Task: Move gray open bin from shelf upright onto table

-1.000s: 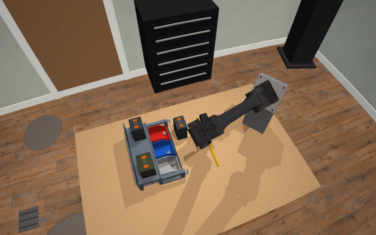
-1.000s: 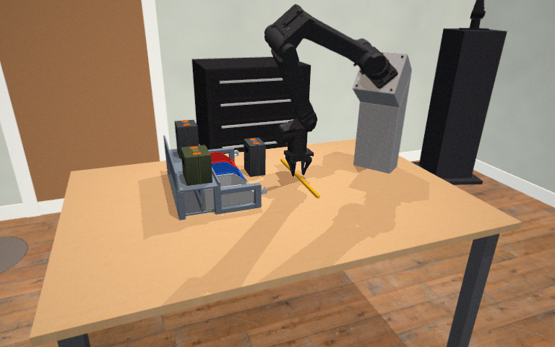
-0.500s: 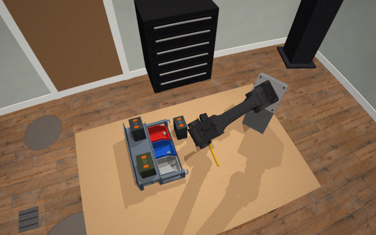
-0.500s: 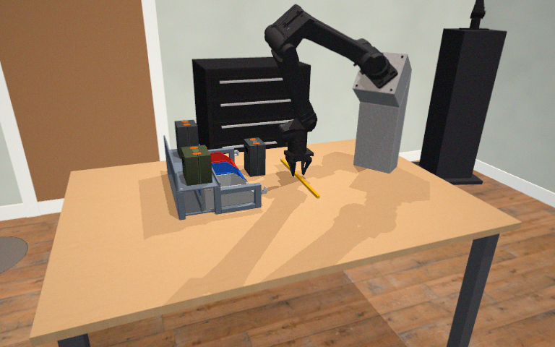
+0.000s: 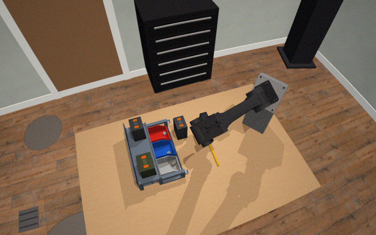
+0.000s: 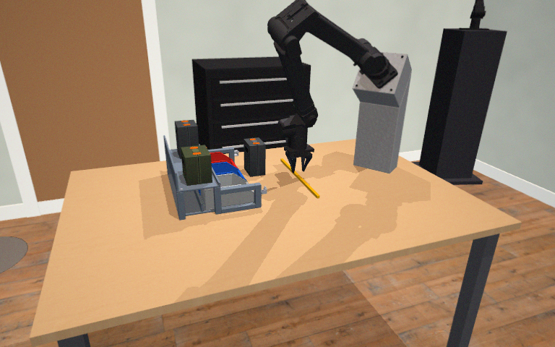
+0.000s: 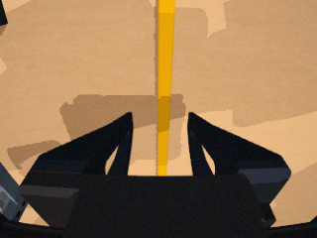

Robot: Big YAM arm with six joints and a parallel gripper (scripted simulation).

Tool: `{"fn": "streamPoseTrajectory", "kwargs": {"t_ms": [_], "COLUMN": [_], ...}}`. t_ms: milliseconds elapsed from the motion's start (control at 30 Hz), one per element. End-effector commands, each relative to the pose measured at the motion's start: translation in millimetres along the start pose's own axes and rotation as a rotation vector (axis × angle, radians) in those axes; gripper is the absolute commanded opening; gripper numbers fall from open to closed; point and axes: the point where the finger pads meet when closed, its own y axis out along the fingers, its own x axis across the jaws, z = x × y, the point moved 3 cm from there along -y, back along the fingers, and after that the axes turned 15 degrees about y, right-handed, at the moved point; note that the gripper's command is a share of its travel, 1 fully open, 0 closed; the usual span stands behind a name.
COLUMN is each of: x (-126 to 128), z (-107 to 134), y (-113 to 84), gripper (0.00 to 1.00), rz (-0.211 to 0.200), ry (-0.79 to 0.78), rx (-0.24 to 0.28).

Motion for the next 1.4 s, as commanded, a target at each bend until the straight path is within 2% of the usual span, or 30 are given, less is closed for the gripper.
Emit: {"fn": "streamPoseTrajectory", "kwargs": {"t_ms": [0,167,233,600,1033,1067,1367], "x": [-6,-6,-6,-5,-5,-5,-5], "z": [-10,-9,-9,-8,-8,-8,-8], "y": [-27.0,-46.9,-46.9,-81.2,-89.5,-89.5,-89.5], "gripper": [0.43,0.43,0.43,0.43,0.43,0.00,0.00], "rz": [0.005,0.004,0.004,0.001,-0.001,-0.001,-0.001], "ry": [0.017,0.016,0.016,0.015,0.015,0.018,0.019], "rx": [-0.026,-0.025,-0.025,-0.022,-0.022,-0.022,-0.022]}}
